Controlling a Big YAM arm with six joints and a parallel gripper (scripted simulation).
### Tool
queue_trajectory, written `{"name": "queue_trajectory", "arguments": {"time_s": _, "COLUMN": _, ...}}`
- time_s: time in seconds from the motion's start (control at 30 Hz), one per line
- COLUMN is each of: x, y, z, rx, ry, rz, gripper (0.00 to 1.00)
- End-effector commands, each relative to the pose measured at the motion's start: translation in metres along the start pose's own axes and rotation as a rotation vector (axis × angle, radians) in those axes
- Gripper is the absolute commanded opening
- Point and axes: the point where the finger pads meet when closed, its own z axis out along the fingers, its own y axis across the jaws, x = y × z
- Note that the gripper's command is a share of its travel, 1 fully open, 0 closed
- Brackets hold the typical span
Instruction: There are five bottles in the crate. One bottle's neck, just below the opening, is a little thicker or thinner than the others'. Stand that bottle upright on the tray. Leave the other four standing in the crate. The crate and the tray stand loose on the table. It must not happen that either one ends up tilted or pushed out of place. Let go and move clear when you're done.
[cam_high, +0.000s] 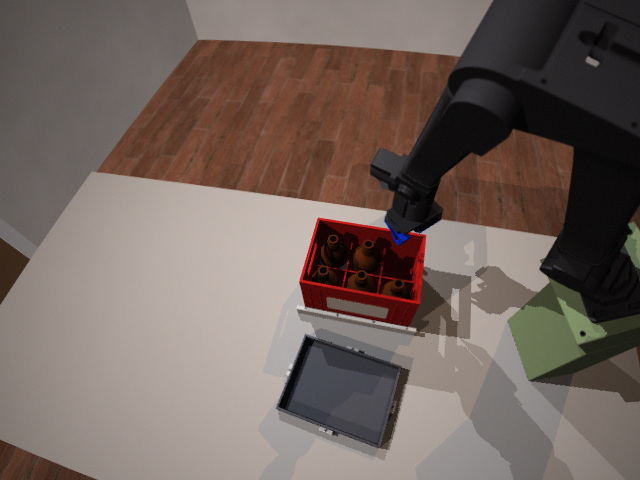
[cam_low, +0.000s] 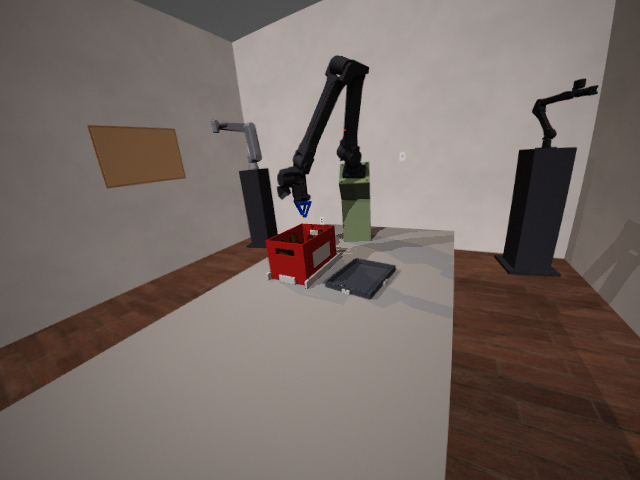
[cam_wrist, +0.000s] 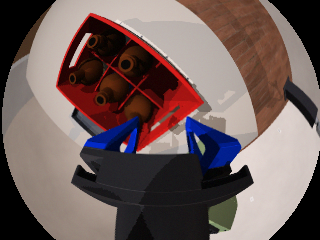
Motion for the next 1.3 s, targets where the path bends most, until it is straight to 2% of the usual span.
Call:
{"name": "queue_trajectory", "arguments": {"time_s": 0.0, "x": -0.0030, "y": -0.0015, "z": -0.0012, "rx": 0.001, "ry": -0.004, "rz": -0.014, "gripper": 0.61}}
{"name": "queue_trajectory", "arguments": {"time_s": 0.8, "x": -0.0029, "y": -0.0016, "z": -0.0008, "rx": 0.001, "ry": -0.003, "rz": -0.014, "gripper": 0.61}}
{"name": "queue_trajectory", "arguments": {"time_s": 1.27, "x": -0.0032, "y": 0.0037, "z": 0.0086, "rx": -0.003, "ry": -0.001, "rz": -0.012, "gripper": 0.61}}
